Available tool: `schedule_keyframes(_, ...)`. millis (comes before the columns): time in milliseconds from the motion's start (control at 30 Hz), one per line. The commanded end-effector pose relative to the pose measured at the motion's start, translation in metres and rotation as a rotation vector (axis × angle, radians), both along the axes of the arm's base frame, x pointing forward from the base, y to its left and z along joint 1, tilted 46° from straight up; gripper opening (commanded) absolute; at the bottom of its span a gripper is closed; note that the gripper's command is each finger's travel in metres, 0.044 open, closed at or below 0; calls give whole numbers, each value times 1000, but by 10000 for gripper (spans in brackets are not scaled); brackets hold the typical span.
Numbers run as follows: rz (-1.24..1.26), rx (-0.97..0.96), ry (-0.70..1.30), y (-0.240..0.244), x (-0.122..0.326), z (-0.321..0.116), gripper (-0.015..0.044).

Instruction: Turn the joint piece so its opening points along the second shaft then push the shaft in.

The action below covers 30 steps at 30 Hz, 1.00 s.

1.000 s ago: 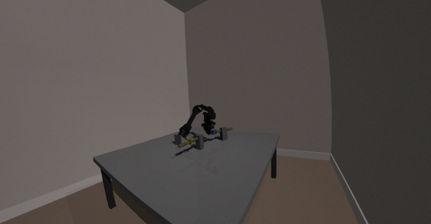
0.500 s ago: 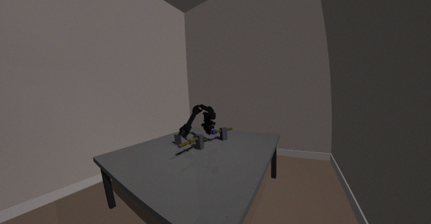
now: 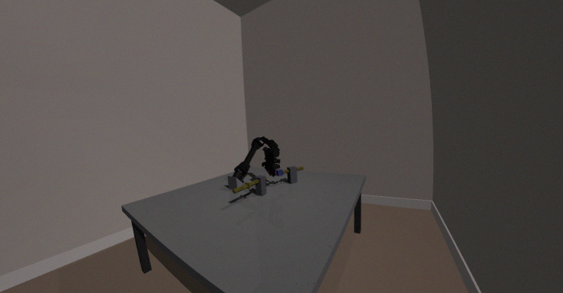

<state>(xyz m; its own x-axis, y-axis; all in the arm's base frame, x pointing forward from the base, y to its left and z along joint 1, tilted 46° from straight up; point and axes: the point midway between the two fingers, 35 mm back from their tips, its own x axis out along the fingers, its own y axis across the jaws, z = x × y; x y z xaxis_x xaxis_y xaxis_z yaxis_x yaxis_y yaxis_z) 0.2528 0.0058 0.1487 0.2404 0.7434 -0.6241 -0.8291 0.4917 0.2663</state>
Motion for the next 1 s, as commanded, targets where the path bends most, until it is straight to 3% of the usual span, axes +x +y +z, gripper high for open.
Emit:
schedule_keyframes(0, 11, 47, -55, 0, 1, -3, 0)
schedule_keyframes(967, 54, 112, -166, 0, 3, -6, 0)
